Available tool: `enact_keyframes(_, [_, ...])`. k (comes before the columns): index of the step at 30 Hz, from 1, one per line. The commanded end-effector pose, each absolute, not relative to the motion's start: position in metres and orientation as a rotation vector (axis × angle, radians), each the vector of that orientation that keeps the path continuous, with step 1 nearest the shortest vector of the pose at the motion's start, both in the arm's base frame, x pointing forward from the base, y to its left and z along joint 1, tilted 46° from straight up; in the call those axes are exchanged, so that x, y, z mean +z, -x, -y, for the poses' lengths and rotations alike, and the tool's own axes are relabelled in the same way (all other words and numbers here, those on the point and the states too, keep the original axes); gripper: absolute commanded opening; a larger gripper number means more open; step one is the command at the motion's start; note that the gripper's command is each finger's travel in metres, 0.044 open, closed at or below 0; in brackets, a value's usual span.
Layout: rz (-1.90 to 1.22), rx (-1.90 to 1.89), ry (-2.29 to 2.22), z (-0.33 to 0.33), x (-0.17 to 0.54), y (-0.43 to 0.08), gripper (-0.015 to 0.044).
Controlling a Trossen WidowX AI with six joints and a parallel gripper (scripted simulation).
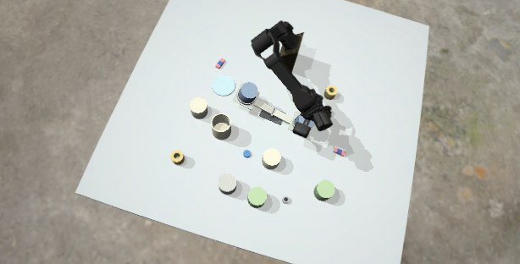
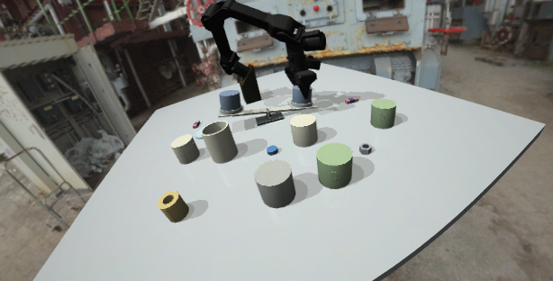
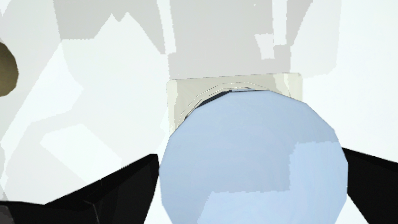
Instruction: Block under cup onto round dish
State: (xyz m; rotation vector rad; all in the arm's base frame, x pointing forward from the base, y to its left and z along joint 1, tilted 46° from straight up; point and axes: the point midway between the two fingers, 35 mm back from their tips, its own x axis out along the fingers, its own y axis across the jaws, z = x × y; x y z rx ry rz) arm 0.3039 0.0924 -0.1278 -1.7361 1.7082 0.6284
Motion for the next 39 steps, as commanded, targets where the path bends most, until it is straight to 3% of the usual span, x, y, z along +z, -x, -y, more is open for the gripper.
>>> enact_keyframes(1, [-1.706, 0.629, 1.743, -0.089, -0.131, -0.304, 0.044])
enact_keyframes(9, [-1.707, 0.628, 1.744, -0.081, -0.138, -0.304, 0.044])
enact_keyframes(12, [-1.707, 0.628, 1.744, -0.081, -0.138, -0.304, 0.0361])
enact_keyframes(20, [-1.707, 0.628, 1.744, -0.081, -0.138, -0.304, 0.0308])
enact_keyframes(32, [-1.706, 0.629, 1.743, -0.089, -0.132, -0.305, 0.0])
enact_keyframes(39, [-1.705, 0.631, 1.742, -0.096, -0.127, -0.306, 0.0])
